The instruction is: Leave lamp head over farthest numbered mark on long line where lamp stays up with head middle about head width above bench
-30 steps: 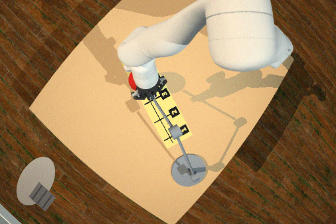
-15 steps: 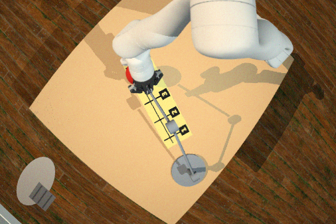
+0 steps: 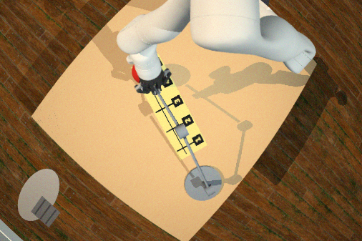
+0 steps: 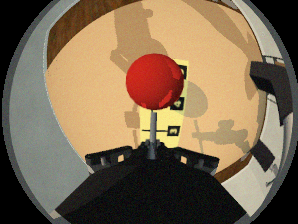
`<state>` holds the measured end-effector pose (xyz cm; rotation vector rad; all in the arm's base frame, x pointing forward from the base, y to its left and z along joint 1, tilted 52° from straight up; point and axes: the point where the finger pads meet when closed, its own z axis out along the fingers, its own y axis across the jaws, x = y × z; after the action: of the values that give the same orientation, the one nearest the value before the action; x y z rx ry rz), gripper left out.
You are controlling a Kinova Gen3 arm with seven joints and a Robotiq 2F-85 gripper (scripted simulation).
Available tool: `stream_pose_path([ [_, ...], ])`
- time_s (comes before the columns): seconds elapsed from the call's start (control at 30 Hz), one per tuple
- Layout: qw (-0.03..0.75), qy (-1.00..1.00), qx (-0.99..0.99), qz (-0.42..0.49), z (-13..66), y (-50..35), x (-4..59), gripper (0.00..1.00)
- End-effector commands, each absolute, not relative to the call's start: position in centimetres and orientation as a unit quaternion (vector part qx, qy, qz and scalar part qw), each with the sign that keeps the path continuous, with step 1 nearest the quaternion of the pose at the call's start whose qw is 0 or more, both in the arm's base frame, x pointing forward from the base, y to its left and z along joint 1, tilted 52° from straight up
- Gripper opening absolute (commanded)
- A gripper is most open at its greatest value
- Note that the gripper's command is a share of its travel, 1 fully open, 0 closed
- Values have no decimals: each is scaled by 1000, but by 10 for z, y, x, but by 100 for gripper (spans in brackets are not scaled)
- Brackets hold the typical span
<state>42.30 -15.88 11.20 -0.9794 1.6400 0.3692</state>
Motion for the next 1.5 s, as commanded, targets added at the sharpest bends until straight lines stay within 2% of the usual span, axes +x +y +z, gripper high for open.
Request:
stream_pose_path([
  [0.0, 559, 704, -410, 152, 97, -170, 422, 0],
  [1.47, 559, 704, -410, 152, 94, -174, 421, 0],
])
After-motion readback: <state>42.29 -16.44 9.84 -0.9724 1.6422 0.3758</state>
